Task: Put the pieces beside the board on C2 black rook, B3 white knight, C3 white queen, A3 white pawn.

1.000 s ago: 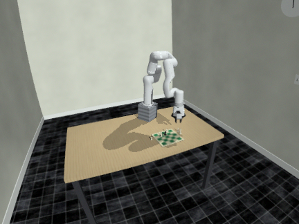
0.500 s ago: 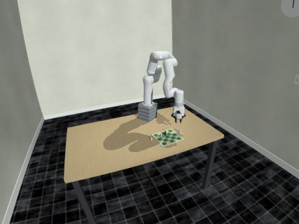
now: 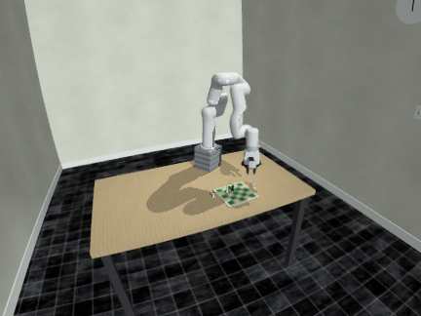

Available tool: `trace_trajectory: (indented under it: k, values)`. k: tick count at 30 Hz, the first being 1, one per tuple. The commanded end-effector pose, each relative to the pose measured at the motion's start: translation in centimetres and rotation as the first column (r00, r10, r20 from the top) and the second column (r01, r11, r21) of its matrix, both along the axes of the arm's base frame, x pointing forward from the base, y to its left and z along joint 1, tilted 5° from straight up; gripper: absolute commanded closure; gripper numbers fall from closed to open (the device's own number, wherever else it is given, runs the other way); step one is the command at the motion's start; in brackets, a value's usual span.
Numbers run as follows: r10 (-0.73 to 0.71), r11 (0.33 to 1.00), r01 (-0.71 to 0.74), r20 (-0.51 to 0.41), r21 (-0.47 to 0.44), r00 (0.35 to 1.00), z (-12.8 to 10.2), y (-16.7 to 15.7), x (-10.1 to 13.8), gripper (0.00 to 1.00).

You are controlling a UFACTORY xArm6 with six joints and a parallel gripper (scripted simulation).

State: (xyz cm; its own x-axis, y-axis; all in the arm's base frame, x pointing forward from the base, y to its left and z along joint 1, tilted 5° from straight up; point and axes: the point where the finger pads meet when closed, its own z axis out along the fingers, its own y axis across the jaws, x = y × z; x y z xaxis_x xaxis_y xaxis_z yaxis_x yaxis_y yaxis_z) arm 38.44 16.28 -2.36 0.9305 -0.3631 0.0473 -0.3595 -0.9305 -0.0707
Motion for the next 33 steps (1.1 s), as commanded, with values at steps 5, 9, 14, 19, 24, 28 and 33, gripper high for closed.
trace_trajectory:
  k: [5, 9, 14, 19, 24, 28, 33]
  values:
    - [0.0, 1.0, 0.0, 0.003, 0.001, 1.0, -0.7, 0.1, 0.2, 0.63]
    - [0.0, 1.0, 0.0, 0.003, 0.001, 1.0, -1.3, 0.1, 0.2, 0.63]
    - [0.0, 1.0, 0.0, 0.003, 0.001, 1.0, -1.8, 0.2, 0.3, 0.63]
    - [0.0, 1.0, 0.0, 0.003, 0.001, 1.0, -2.6, 0.2, 0.3, 0.63]
    - [0.0, 1.0, 0.0, 0.003, 0.001, 1.0, -3.3, 0.3, 0.4, 0.63]
    - [0.0, 1.0, 0.0, 0.003, 0.001, 1.0, -3.8, 0.3, 0.4, 0.63]
    - [0.0, 1.0, 0.0, 0.003, 0.001, 1.0, -4.1, 0.3, 0.4, 0.63]
